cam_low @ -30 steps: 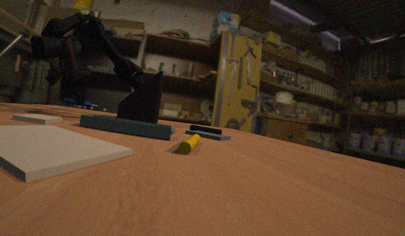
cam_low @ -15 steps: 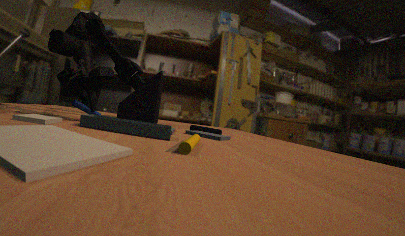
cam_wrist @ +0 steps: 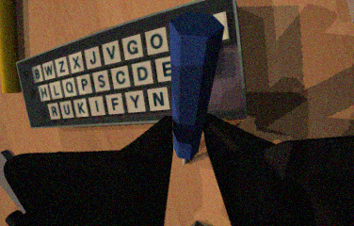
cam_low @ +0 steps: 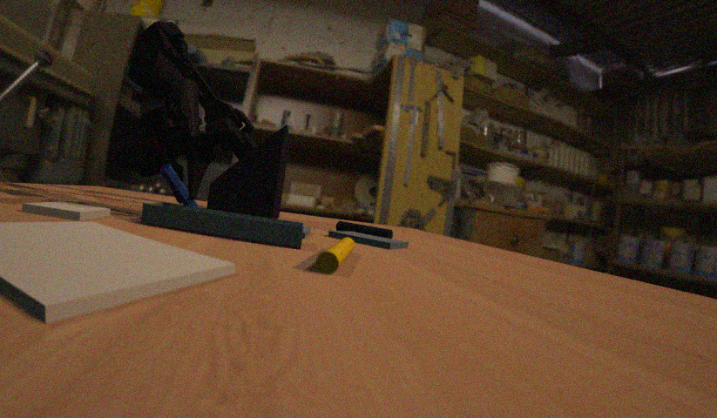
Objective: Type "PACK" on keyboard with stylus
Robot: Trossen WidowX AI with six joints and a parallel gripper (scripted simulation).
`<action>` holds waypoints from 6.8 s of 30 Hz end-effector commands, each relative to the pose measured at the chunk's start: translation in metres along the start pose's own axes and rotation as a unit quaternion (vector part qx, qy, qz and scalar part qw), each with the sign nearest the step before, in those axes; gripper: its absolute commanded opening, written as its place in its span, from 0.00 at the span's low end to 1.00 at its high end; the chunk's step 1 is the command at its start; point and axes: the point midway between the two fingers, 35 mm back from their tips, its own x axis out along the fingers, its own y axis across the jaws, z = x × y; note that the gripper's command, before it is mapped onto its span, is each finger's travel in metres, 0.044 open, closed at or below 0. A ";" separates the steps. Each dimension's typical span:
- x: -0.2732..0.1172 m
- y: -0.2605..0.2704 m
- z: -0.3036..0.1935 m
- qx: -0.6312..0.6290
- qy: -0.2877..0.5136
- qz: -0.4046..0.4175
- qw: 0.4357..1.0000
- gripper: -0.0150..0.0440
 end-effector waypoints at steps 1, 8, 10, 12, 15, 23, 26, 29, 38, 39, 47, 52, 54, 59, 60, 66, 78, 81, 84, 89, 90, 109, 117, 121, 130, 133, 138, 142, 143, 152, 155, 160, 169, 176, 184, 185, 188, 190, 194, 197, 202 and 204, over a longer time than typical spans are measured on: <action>0.003 0.033 0.017 -0.064 -0.065 0.038 0.995 0.25; -0.001 0.063 0.022 -0.156 -0.143 0.047 0.976 0.25; -0.003 0.071 0.022 -0.182 -0.165 0.048 0.968 0.25; -0.006 0.079 0.022 -0.207 -0.187 0.049 0.959 0.25; -0.012 0.090 0.022 -0.244 -0.220 0.048 0.943 0.25; -0.032 0.116 0.018 -0.335 -0.307 0.038 0.890 0.25; -0.034 0.118 0.017 -0.342 -0.314 0.036 0.885 0.25; -0.034 0.118 0.017 -0.342 -0.314 0.036 0.885 0.25; -0.019 0.116 0.020 -0.342 -0.313 0.036 0.885 0.25; -0.017 0.115 0.020 -0.342 -0.313 0.036 0.885 0.25; 0.002 0.112 0.020 -0.343 -0.313 0.036 0.885 0.25; 0.002 0.112 0.021 -0.343 -0.313 0.036 0.885 0.30; 0.003 0.112 0.021 -0.343 -0.313 0.036 0.885 0.39; 0.004 0.112 0.021 -0.343 -0.313 0.036 0.885 0.39; 0.005 0.112 0.021 -0.343 -0.313 0.036 0.885 0.39; 0.008 0.110 0.020 -0.343 -0.313 0.036 0.885 0.39; 0.014 0.108 0.018 -0.343 -0.313 0.036 0.885 0.39; 0.015 0.108 0.018 -0.343 -0.313 0.036 0.885 0.39; 0.016 0.107 0.018 -0.343 -0.313 0.036 0.885 0.39; 0.018 0.106 0.017 -0.343 -0.313 0.035 0.885 0.39; 0.019 0.106 0.017 -0.343 -0.313 0.035 0.885 0.39; 0.017 0.107 0.018 -0.343 -0.313 0.036 0.885 0.39; -0.006 0.116 0.024 -0.342 -0.313 0.036 0.885 0.39; -0.015 0.120 0.026 -0.342 -0.314 0.036 0.885 0.39; -0.012 0.120 0.026 -0.345 -0.317 0.038 0.883 0.32; -0.013 0.116 0.028 -0.345 -0.317 0.039 0.883 0.25; -0.017 0.098 0.038 -0.345 -0.320 0.042 0.882 0.25; -0.022 0.081 0.046 -0.344 -0.323 0.044 0.880 0.25; -0.023 0.077 0.047 -0.344 -0.324 0.045 0.880 0.25; -0.038 0.036 0.058 -0.344 -0.336 0.046 0.876 0.25; -0.045 0.021 0.060 -0.343 -0.341 0.045 0.874 0.25; -0.050 0.010 0.061 -0.343 -0.345 0.043 0.873 0.25; -0.034 0.003 0.056 -0.343 -0.345 0.043 0.873 0.25; -0.031 0.002 0.055 -0.343 -0.345 0.043 0.873 0.39; -0.028 0.001 0.054 -0.343 -0.345 0.043 0.873 0.39; -0.027 0.001 0.054 -0.344 -0.345 0.043 0.873 0.39; -0.025 0.000 0.054 -0.344 -0.345 0.043 0.873 0.39; -0.024 -0.001 0.053 -0.344 -0.345 0.043 0.873 0.39; -0.022 -0.001 0.053 -0.344 -0.345 0.043 0.873 0.39; -0.021 -0.002 0.052 -0.344 -0.345 0.043 0.873 0.39; -0.019 -0.002 0.052 -0.344 -0.344 0.043 0.873 0.39; -0.018 -0.003 0.052 -0.344 -0.344 0.043 0.873 0.39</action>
